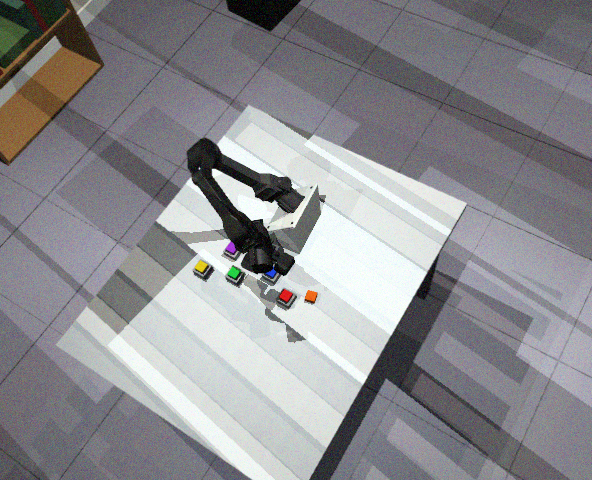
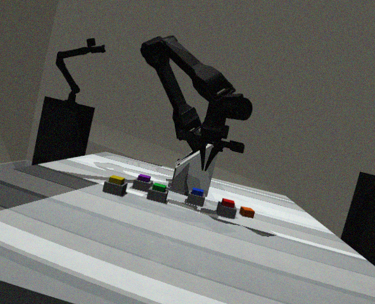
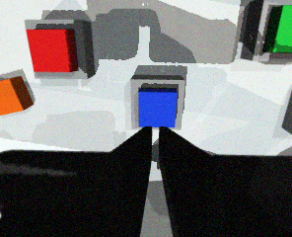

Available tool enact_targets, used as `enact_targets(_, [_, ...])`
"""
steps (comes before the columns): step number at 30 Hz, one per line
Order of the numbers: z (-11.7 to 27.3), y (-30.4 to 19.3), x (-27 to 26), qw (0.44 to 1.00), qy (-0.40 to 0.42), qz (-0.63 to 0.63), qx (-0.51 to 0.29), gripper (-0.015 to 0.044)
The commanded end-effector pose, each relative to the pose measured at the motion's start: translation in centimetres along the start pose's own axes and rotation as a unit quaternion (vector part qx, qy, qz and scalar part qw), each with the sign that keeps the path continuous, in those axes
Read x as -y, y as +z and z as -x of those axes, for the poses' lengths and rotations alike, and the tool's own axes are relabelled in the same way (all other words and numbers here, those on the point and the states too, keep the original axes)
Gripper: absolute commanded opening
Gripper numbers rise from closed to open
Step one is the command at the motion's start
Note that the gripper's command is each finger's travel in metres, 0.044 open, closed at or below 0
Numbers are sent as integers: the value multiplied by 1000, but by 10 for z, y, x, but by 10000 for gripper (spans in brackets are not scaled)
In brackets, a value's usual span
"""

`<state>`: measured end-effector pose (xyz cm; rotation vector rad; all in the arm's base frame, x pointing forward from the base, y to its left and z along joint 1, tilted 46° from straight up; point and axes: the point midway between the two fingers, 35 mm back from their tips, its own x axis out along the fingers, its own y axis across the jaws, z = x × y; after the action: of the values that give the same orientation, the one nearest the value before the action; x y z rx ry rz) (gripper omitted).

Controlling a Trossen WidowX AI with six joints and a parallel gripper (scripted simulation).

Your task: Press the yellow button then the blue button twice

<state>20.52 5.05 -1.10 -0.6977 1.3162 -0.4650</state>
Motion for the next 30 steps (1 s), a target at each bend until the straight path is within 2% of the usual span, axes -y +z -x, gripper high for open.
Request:
enact_targets(1, [-32,-6,3,1000,-8,4,-4,20])
enact_targets(30, [-65,-6,4,1000,-9,4,-4,20])
